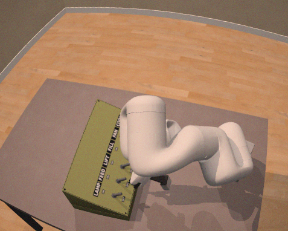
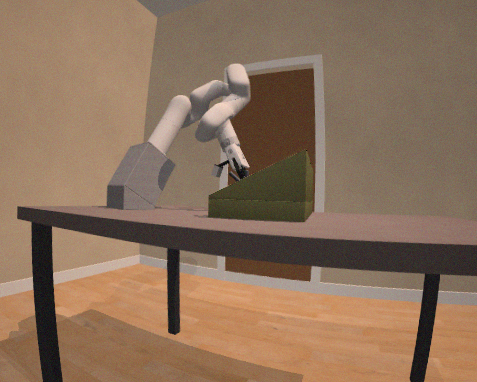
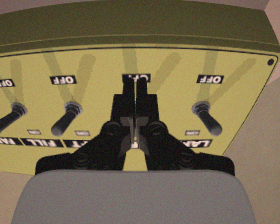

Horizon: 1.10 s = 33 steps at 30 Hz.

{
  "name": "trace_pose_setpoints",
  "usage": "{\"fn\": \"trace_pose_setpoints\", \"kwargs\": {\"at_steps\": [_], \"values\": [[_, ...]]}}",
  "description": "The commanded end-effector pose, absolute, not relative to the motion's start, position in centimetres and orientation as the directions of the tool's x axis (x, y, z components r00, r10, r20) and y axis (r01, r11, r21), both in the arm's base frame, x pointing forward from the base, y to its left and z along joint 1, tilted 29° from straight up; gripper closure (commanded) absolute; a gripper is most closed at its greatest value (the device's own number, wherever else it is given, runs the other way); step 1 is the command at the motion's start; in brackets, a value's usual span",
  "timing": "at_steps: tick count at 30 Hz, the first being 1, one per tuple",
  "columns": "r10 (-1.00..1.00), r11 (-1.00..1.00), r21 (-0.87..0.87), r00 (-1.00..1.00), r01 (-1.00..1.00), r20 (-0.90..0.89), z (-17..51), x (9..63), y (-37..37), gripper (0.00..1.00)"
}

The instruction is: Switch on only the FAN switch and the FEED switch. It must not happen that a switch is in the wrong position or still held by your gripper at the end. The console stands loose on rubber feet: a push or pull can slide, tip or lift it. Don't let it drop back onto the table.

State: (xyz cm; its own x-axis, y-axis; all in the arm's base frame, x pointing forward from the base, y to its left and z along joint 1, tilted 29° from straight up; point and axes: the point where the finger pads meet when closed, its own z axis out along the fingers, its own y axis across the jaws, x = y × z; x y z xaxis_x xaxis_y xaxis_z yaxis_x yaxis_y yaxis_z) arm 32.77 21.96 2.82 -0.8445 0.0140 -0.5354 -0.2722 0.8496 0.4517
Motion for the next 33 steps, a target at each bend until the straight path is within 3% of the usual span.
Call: {"fn": "trace_pose_setpoints", "kwargs": {"at_steps": [1, 33], "values": [[0.016, 0.85, 0.452, -0.844, -0.272, -0.537, 2.9, 32.9, 21.9, 1.0], [0.016, 0.85, 0.452, -0.844, -0.272, -0.537, 4.2, 34.9, 21.9, 1.0]]}}
